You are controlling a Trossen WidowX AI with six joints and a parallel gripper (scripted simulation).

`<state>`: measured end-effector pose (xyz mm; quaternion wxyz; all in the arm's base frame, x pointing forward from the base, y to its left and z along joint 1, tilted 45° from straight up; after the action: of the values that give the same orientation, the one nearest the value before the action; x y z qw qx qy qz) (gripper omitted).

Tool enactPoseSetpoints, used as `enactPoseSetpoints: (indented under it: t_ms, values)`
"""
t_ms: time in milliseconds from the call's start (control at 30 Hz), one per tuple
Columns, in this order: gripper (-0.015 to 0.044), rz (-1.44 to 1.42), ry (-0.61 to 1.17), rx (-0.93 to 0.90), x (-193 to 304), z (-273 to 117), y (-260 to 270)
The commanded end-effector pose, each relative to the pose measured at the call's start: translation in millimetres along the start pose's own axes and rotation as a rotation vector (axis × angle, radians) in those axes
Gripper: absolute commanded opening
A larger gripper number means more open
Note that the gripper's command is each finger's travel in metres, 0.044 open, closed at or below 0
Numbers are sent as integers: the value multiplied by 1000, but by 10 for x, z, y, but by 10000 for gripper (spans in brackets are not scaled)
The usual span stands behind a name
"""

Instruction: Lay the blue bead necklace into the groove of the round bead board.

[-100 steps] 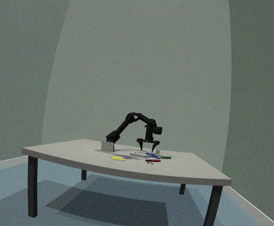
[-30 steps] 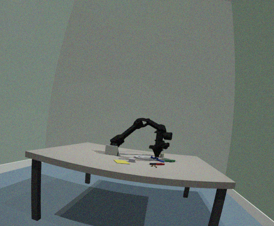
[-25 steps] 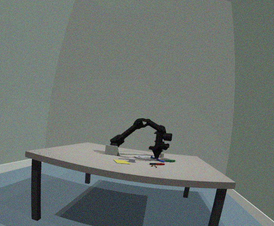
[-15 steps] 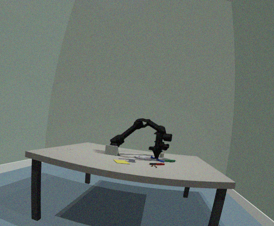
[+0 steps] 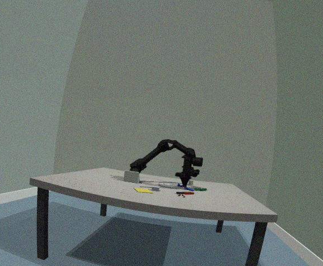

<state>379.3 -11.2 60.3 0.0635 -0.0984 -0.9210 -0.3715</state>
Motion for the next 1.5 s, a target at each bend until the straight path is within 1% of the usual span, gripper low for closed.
enactPoseSetpoints:
  t_ms: [0,433,700,800,1467]
  values:
    - [0,0,0,0,0,-1,1]
    - [0,0,0,0,0,-6,1]
    - [0,7,4,-5,10,-230,-6]
    - [0,7,5,-5,16,-251,-7]
    - [0,10,7,-5,573,-248,-63]
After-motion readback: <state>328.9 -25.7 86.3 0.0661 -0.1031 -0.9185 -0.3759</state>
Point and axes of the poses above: the point midway between the two fingers, 35 mm back from their tips, its own z axis out along the fingers, its own y axis across the jaws, x = y × z, the point moved 6 cm from there along -z, back along the fingers, and after that the axes turned 15 degrees about -z, right-handed, at the moved point
